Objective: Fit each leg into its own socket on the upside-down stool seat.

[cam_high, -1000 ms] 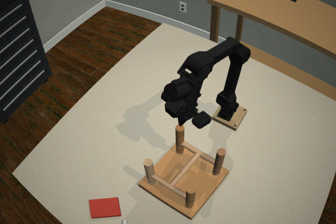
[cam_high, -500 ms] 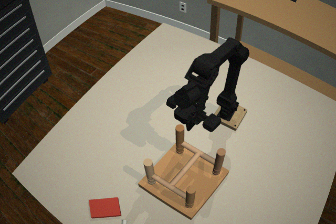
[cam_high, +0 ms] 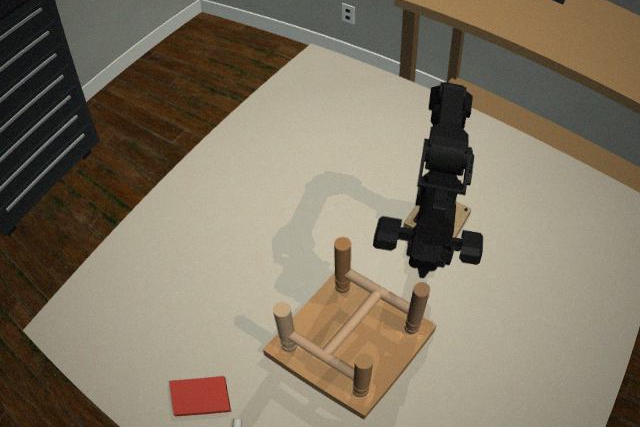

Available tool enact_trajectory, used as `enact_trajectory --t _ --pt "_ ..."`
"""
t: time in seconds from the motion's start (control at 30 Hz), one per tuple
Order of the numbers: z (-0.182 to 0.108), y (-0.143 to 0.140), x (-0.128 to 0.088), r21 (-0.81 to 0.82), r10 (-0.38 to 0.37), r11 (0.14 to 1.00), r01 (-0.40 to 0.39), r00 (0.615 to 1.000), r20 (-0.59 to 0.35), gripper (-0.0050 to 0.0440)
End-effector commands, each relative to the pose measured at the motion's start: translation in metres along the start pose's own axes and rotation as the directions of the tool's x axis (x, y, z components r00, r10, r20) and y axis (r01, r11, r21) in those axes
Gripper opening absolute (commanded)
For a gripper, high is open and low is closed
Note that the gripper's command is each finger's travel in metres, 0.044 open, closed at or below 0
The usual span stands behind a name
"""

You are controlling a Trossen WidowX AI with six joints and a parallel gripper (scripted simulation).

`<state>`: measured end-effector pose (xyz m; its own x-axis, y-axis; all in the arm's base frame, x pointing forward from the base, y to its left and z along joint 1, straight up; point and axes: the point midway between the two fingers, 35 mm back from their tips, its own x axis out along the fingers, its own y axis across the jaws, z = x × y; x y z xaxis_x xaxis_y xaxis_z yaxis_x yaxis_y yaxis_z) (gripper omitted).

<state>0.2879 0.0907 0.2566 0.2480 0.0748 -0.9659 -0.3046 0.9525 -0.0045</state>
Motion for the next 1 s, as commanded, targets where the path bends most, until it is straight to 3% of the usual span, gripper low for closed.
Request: enact_trajectory --t 0.0,0.17,0.37,0.97 --pt "0.003 0.006 -0.001 -0.012 0.007 1.0 -0.007 1.0 0.001 0.0" --pt "0.003 0.006 0.002 -0.012 0.007 1.0 -0.007 1.0 0.001 0.0" --pt "-0.004 0.006 0.023 -0.012 0.007 1.0 -0.007 1.0 0.001 0.0" --pt "-0.007 0.006 0.039 -0.012 0.007 1.0 -0.007 1.0 0.001 0.0"
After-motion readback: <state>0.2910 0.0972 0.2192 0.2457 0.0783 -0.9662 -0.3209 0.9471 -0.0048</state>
